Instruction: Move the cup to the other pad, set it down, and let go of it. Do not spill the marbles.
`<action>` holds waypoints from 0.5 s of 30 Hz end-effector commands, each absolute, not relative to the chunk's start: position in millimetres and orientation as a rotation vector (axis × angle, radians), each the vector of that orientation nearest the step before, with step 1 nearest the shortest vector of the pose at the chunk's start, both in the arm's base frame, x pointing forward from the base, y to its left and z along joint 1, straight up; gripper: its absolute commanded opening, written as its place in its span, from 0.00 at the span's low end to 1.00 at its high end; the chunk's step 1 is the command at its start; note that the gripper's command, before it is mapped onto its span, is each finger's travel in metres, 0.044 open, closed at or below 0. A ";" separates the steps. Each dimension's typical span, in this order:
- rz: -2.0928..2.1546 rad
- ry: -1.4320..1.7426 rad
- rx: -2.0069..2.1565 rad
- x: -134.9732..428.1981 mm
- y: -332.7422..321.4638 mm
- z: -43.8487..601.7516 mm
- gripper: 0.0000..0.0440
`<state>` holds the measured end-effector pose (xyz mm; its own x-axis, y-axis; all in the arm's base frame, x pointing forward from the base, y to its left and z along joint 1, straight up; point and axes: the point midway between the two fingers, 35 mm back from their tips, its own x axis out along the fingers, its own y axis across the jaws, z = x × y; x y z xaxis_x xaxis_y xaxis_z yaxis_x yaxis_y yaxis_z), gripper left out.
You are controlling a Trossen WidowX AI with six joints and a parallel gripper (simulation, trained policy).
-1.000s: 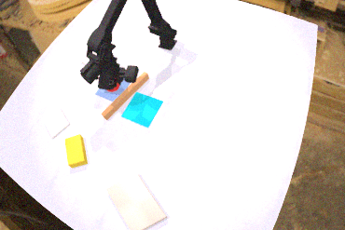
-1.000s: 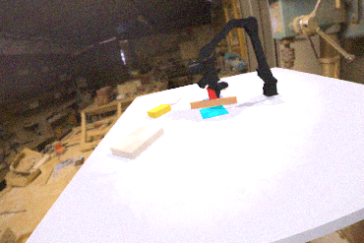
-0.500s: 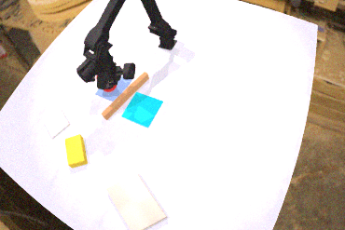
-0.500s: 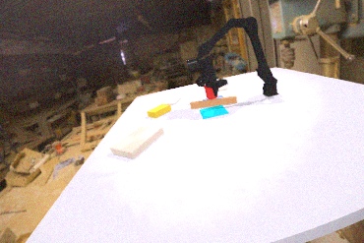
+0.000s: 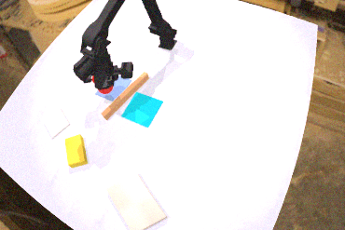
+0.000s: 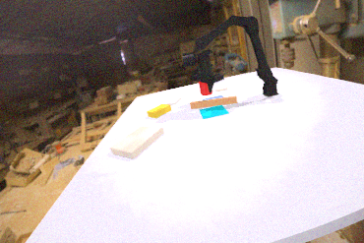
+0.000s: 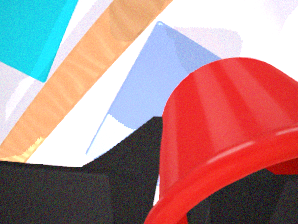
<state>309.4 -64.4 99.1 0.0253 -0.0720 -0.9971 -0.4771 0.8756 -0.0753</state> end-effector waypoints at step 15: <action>0.384 1.425 -0.514 338.6 -15.7 119.1 0.00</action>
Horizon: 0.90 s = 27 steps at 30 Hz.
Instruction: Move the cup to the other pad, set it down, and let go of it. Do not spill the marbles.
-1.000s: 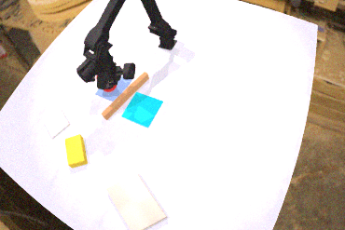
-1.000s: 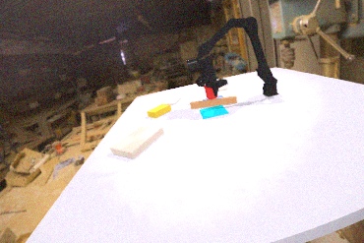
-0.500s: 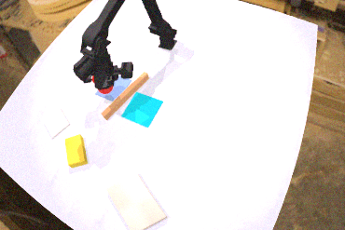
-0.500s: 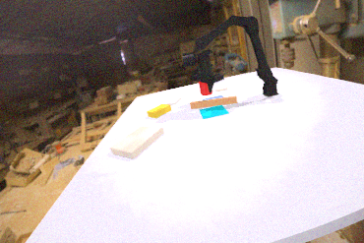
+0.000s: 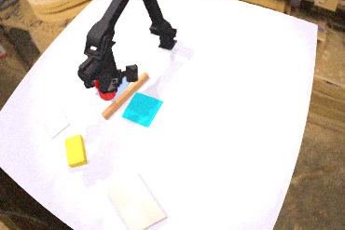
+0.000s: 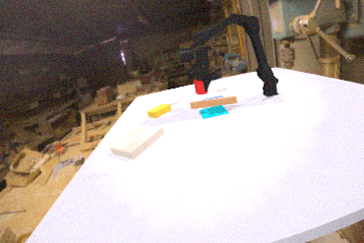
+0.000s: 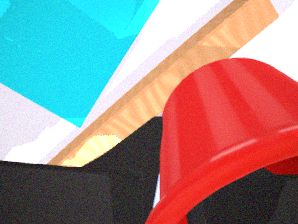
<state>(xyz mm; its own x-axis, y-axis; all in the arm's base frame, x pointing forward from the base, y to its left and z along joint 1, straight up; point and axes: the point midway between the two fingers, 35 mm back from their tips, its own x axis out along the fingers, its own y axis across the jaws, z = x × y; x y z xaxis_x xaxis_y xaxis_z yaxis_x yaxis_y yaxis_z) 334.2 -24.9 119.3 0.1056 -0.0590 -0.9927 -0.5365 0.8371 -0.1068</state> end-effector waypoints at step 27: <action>0.465 1.356 -0.567 346.3 76.2 88.7 0.00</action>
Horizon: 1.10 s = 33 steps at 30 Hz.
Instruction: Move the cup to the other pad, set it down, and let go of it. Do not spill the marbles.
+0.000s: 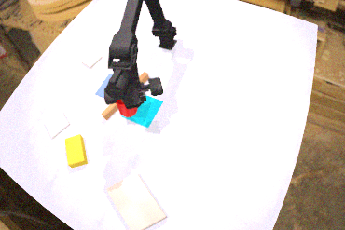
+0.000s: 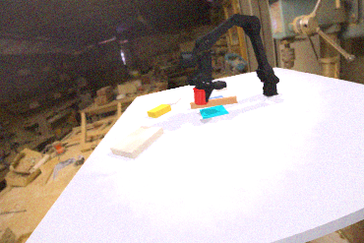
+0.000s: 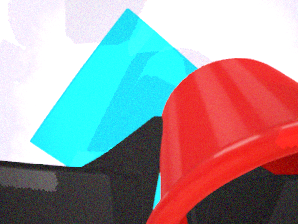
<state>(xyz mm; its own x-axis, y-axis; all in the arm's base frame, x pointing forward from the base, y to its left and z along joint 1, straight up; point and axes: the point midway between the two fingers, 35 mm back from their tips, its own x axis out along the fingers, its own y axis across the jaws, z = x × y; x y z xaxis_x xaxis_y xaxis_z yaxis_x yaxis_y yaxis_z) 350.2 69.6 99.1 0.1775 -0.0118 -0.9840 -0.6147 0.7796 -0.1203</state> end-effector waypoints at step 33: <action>0.443 1.273 -0.499 332.1 81.9 84.1 0.28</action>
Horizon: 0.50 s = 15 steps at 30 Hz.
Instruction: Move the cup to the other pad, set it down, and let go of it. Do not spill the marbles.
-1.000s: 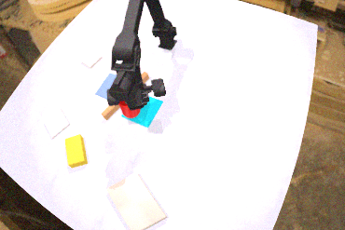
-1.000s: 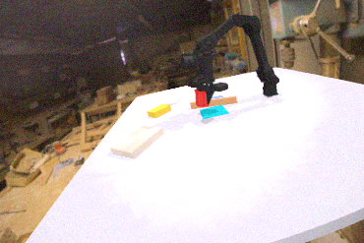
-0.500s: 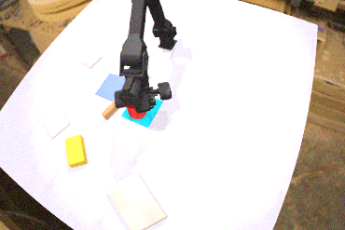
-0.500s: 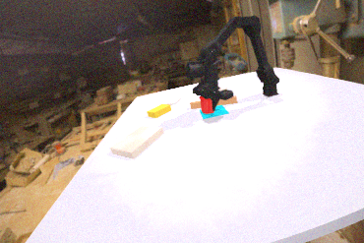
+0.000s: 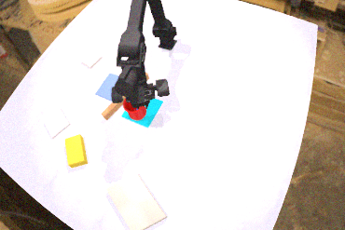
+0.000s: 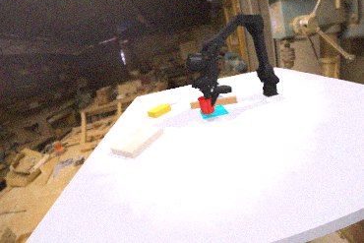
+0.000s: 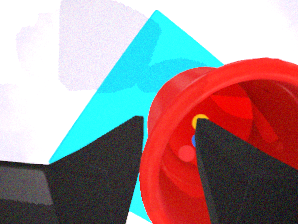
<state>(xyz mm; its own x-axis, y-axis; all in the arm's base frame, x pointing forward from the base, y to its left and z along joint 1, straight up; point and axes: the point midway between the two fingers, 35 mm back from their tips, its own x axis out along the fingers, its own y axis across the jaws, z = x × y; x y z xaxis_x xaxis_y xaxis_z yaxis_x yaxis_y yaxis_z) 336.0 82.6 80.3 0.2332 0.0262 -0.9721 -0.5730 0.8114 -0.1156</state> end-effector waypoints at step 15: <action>0.452 1.191 -0.453 320.8 80.1 117.6 0.44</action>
